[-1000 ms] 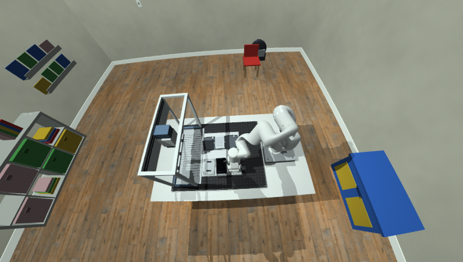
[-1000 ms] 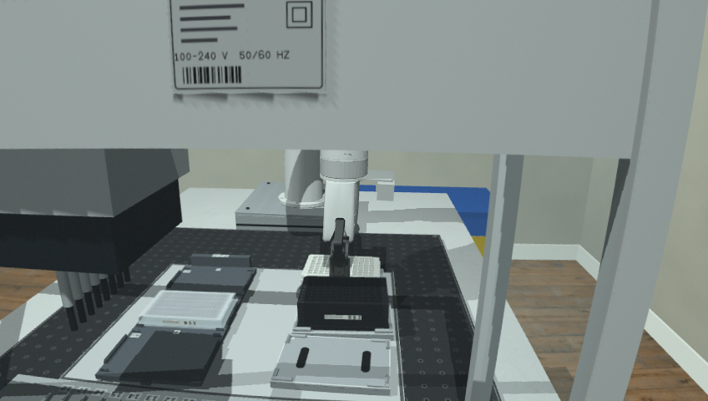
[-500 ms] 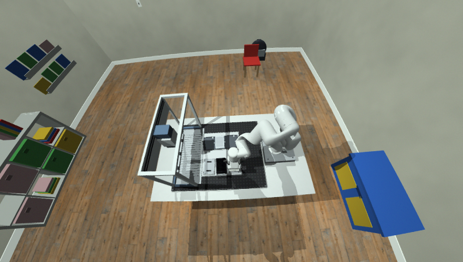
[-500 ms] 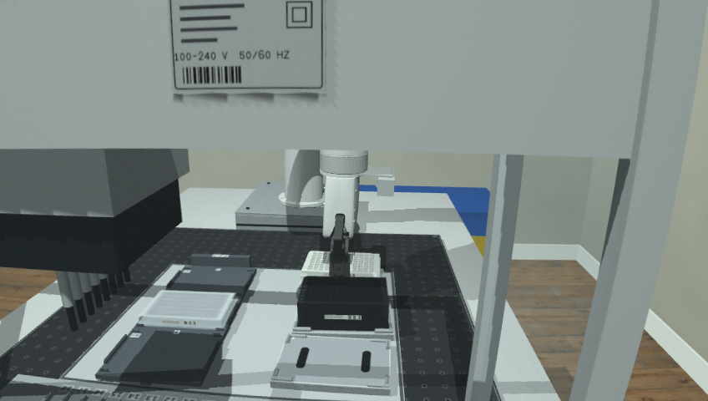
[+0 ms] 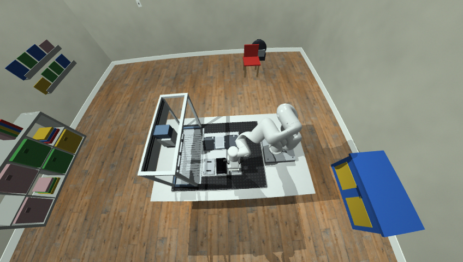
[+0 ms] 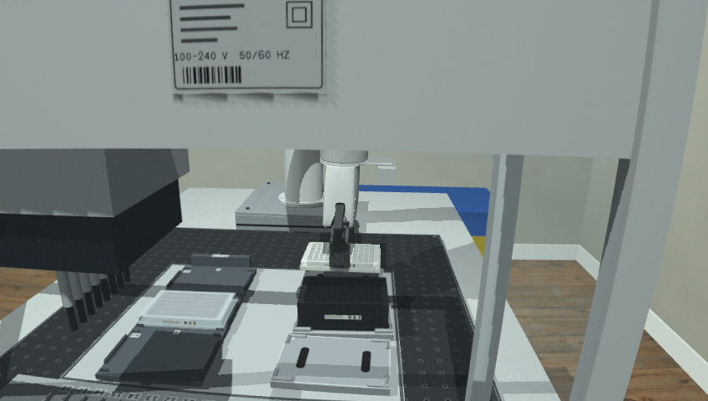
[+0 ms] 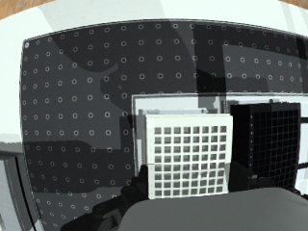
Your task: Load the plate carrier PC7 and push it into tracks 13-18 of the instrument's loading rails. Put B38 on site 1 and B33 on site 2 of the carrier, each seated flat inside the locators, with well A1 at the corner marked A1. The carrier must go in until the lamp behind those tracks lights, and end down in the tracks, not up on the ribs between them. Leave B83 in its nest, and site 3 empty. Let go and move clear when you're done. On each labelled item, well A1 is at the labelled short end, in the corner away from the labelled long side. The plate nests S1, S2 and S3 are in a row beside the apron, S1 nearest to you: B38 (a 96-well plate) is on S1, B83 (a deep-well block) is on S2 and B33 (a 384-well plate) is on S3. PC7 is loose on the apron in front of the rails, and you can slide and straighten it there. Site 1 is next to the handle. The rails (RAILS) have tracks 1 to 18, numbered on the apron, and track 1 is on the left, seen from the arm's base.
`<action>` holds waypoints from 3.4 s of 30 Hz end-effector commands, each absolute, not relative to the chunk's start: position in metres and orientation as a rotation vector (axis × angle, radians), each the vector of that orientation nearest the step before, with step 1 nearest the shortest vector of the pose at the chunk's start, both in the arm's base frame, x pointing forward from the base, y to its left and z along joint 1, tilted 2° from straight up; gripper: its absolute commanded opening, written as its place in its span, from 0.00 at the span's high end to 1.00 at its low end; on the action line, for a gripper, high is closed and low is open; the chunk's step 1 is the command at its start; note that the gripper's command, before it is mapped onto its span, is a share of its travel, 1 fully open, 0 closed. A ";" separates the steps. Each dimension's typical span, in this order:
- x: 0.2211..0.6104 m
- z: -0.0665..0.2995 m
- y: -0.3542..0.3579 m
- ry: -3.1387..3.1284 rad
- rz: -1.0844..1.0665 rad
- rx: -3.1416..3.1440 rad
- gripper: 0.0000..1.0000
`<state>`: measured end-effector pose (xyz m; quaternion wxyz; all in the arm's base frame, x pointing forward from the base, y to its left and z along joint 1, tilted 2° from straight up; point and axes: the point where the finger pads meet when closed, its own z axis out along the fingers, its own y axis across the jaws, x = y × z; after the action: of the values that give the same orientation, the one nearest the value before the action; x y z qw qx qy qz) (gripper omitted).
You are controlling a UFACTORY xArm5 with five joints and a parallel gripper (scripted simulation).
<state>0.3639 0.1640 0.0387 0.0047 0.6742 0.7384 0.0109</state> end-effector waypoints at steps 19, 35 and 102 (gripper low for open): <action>0.364 0.071 0.164 2.321 0.046 2.119 1.00; 0.364 0.095 0.163 2.321 0.046 2.118 1.00; 0.407 0.110 -0.038 2.378 0.045 2.051 1.00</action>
<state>0.4034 -0.0280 0.1088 0.0062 0.6534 0.7570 0.0047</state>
